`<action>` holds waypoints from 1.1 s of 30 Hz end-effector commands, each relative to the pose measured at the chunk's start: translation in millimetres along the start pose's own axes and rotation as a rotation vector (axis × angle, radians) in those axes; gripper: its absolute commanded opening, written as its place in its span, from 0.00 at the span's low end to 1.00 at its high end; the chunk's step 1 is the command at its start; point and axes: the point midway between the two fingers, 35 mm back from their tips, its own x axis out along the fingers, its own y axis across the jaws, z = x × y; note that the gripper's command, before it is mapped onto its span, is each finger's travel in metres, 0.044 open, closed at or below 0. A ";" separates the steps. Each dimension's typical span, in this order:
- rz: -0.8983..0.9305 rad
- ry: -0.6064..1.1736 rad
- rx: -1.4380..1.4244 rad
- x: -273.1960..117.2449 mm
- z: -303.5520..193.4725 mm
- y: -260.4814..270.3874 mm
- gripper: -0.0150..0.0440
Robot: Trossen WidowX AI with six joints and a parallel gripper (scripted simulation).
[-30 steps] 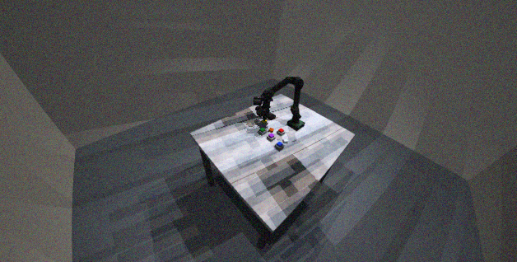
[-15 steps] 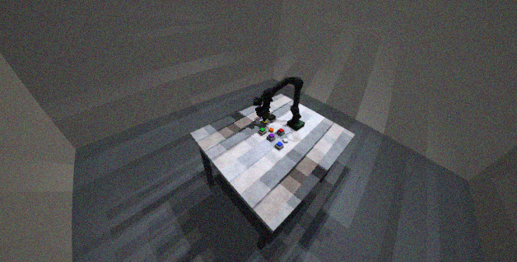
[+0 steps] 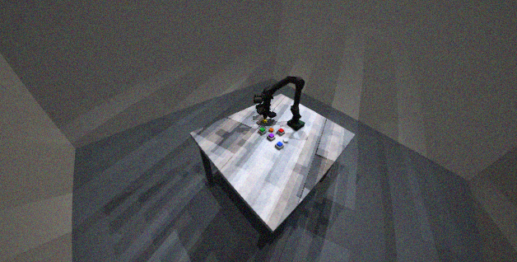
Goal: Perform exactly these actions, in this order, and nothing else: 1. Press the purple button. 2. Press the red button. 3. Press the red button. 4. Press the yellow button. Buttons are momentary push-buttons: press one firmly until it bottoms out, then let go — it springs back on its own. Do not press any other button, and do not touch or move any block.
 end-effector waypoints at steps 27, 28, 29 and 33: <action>0.042 -0.025 -0.020 -66.4 78.0 297.7 0.93; 0.042 -0.022 -0.017 -68.2 73.4 310.3 0.93; 0.042 -0.018 -0.014 -70.0 68.2 322.8 0.93; 0.037 -0.005 -0.001 -76.7 43.2 368.6 0.93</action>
